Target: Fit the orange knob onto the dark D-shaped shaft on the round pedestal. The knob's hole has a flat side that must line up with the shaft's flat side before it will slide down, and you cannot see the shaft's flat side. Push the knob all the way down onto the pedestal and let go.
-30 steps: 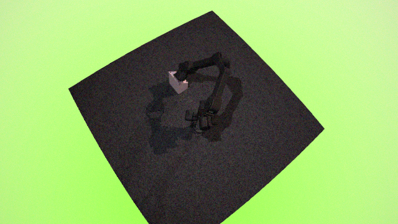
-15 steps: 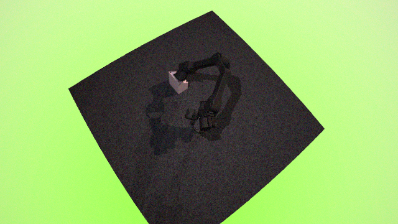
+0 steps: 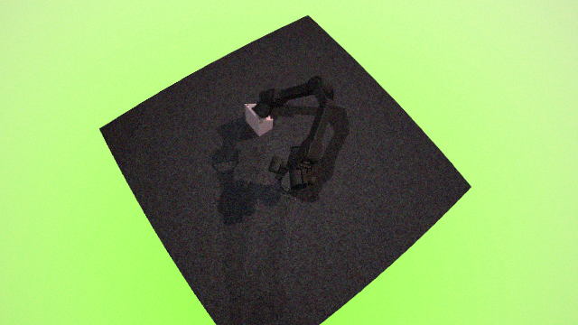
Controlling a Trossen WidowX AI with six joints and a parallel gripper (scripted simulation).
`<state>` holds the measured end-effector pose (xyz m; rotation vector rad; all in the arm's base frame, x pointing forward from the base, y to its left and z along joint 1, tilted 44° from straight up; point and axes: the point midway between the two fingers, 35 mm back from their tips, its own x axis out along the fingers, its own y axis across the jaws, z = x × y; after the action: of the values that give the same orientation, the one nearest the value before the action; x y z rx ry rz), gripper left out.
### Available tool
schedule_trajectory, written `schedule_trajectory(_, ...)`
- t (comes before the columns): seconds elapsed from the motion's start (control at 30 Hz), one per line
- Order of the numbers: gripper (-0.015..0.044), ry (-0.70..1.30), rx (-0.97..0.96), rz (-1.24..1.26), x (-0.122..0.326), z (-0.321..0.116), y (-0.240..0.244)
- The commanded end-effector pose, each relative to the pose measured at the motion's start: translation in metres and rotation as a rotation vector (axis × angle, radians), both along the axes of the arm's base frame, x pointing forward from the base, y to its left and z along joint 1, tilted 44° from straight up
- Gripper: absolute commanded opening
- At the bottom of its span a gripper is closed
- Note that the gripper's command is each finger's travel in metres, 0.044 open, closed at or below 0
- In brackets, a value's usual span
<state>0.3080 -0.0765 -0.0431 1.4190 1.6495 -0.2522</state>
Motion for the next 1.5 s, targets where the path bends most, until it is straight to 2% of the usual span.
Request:
schedule_trajectory(0.0,0.0,0.0,-0.002,-0.002,0.0005,-0.001,0.0006)
schedule_trajectory(0.8,0.0,0.0,-0.003,-0.002,-0.0015,0.0021,-0.0018)
schedule_trajectory(1.03,0.0,0.135,0.014,-0.148,0.0006,0.0018,-0.0022)
schedule_trajectory(1.47,0.0,0.142,0.015,-0.155,0.0006,-0.0004,-0.0016)
